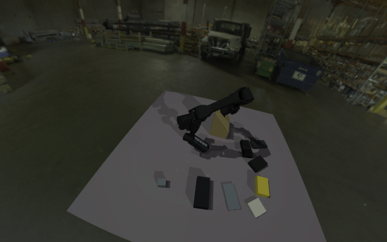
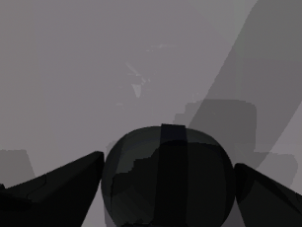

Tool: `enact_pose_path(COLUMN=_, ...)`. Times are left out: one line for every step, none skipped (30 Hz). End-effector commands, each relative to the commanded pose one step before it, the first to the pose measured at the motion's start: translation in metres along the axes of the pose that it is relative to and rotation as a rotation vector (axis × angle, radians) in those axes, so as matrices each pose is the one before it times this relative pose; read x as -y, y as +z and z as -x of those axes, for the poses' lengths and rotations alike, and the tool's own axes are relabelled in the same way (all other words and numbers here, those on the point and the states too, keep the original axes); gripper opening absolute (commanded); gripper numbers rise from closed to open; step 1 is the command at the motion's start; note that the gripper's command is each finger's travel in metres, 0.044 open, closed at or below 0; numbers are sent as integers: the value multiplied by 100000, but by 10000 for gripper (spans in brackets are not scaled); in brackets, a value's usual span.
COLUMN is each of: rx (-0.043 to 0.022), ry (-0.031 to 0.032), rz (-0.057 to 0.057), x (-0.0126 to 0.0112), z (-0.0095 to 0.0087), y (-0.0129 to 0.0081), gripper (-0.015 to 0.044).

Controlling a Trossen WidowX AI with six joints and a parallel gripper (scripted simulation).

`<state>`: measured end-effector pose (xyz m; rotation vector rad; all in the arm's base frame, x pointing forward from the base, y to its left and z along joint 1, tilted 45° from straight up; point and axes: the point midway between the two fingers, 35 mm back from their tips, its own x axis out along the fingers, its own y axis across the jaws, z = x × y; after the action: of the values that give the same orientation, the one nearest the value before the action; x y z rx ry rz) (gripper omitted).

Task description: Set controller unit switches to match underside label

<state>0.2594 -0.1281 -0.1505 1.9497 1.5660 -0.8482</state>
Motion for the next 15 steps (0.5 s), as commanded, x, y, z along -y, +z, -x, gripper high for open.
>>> enact_pose_path(rx=-1616, ry=-1249, rz=172, x=92, z=-888, y=-204, gripper=338)
enact_pose_path(rx=-1, ry=1, rz=1, x=0, z=-70, y=38, gripper=338)
enact_pose_path(rx=-1, ry=1, rz=1, x=0, z=-70, y=38, gripper=338)
enact_pose_path(rx=-1, ry=1, rz=1, x=0, z=-70, y=38, gripper=338)
enact_pose_path(rx=-1, ry=1, rz=1, x=0, z=-71, y=37, gripper=338)
enact_pose_path(rx=-1, ry=1, rz=1, x=0, z=-71, y=36, gripper=338)
enact_pose_path(rx=-1, ry=1, rz=1, x=0, z=-71, y=36, gripper=338)
enact_pose_path(rx=-1, ry=1, rz=1, x=0, z=-71, y=36, gripper=338)
enact_pose_path(rx=-1, ry=1, rz=1, x=0, z=-71, y=36, gripper=338)
enact_pose_path(rx=-1, ry=1, rz=1, x=0, z=-72, y=35, gripper=338)
enact_pose_path(rx=-1, ry=1, rz=1, x=0, z=-72, y=34, gripper=338)
enact_pose_path(rx=-1, ry=1, rz=1, x=0, z=-72, y=34, gripper=338)
enact_pose_path(rx=-1, ry=1, rz=1, x=0, z=-73, y=33, gripper=338)
enact_pose_path(rx=-1, ry=1, rz=1, x=0, z=-73, y=33, gripper=338)
enact_pose_path(rx=-1, ry=1, rz=1, x=0, z=-73, y=33, gripper=338)
